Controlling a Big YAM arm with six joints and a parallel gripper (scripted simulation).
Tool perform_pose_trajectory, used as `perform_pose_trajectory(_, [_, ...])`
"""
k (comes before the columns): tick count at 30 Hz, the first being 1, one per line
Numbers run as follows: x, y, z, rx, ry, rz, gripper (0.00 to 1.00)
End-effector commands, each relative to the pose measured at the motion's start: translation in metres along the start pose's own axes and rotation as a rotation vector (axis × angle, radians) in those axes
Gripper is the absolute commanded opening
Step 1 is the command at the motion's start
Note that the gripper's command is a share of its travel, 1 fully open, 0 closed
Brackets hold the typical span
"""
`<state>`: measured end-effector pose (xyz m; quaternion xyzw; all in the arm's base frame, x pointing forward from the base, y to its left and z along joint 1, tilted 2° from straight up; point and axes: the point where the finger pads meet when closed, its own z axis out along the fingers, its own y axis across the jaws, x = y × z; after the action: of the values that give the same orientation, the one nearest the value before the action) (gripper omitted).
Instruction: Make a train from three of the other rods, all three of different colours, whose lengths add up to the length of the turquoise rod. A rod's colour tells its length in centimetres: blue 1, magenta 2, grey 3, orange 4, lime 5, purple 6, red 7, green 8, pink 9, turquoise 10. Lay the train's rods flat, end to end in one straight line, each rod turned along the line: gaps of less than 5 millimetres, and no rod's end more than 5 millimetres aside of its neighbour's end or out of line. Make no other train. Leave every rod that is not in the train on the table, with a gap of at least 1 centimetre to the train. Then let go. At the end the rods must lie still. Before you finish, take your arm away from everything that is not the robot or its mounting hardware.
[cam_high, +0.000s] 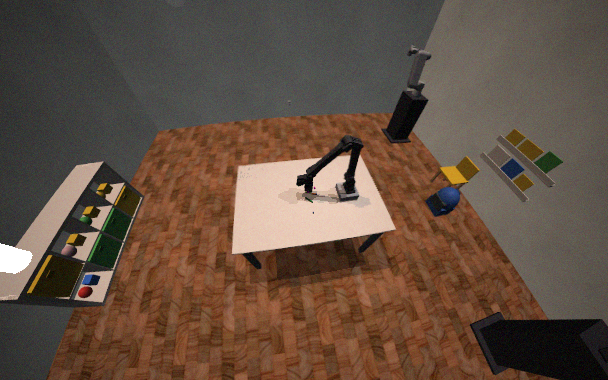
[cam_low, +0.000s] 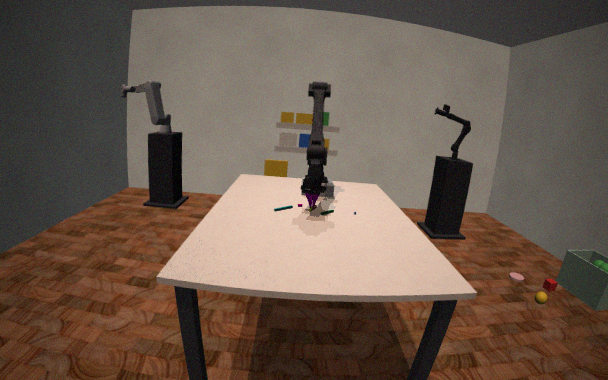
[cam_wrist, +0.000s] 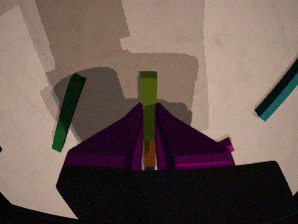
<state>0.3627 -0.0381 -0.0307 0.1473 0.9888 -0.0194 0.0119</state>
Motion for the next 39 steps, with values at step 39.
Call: perform_pose_trajectory(39, [-0.025,0.0,-0.006,-0.006,-0.033,0.002,0.04])
